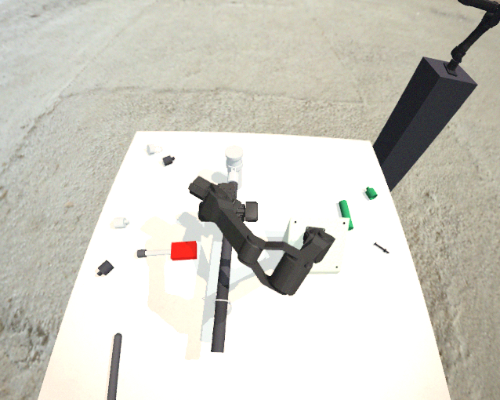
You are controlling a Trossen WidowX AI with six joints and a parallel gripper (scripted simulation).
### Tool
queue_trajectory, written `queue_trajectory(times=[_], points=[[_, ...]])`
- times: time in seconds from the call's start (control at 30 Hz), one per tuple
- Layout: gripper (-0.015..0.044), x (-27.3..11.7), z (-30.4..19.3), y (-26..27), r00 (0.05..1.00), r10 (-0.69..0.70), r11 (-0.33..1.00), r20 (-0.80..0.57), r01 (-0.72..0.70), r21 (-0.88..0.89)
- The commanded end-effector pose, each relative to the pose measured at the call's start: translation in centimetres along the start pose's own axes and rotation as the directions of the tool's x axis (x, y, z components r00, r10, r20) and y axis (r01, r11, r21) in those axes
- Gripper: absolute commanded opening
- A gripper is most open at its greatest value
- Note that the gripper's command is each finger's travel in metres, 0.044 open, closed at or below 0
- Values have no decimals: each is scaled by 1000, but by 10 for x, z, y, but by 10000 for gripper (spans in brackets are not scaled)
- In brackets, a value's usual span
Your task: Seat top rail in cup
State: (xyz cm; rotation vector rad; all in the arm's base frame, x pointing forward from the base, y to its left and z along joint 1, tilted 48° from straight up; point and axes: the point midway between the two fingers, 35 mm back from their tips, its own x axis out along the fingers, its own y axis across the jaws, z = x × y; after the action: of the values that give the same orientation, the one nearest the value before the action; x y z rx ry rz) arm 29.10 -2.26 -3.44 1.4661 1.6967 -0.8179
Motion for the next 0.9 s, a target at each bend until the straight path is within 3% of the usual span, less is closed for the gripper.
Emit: queue_trajectory(times=[0.0,0.87], points=[[0,-2,3,1,1000,2,1000,10,-2,-2],[0,-3,8,1,1000,2,1000,12,-2,-3]])
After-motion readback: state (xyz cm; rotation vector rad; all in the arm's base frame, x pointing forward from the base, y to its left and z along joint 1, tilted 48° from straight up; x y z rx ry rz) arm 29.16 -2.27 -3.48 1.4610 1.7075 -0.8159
